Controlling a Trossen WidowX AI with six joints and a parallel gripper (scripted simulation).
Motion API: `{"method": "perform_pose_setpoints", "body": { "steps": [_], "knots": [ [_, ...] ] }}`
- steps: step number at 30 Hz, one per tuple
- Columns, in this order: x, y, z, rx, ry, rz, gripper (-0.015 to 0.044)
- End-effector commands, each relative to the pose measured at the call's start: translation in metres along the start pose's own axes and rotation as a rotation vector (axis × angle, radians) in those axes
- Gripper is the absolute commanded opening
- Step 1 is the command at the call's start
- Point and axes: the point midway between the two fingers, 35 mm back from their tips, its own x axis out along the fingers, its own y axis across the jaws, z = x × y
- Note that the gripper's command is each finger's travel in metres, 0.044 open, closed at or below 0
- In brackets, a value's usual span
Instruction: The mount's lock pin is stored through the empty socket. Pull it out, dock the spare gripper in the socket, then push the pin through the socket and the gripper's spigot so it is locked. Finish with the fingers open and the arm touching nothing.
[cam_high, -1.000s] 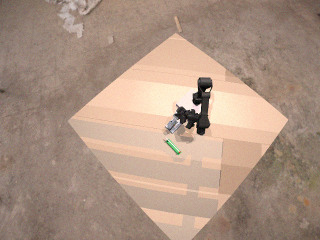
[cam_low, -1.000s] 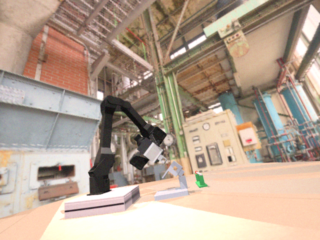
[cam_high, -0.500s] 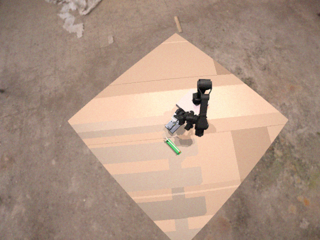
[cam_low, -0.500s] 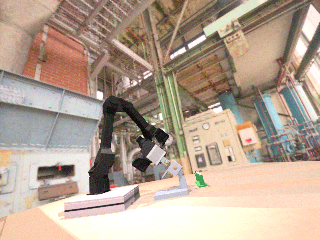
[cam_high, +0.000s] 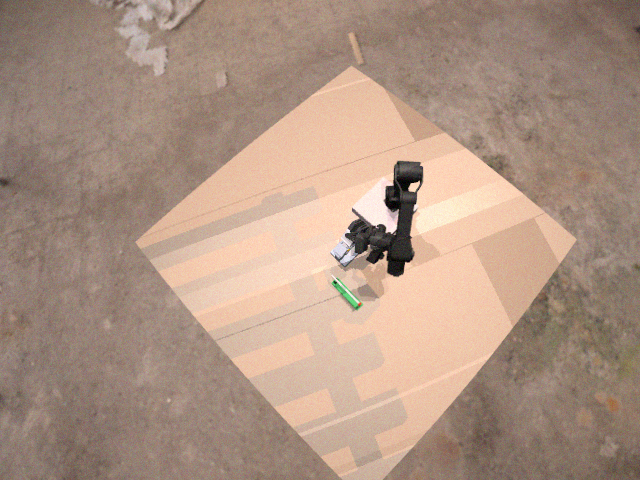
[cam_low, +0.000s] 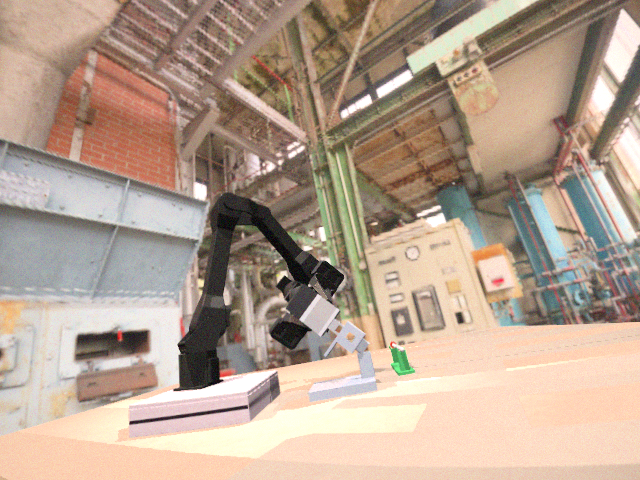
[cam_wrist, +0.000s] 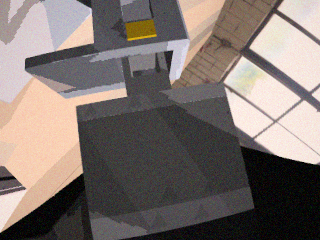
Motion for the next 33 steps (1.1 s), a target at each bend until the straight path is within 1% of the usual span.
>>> {"method": "perform_pose_setpoints", "body": {
  "steps": [1,21,33],
  "knots": [
    [0.003,-0.002,0.004,-0.006,0.003,-0.012,0.0],
    [0.013,-0.002,0.021,-0.006,0.003,-0.012,0.0],
    [0.011,0.0,0.019,-0.004,0.0,0.0,0.0]
  ]
}}
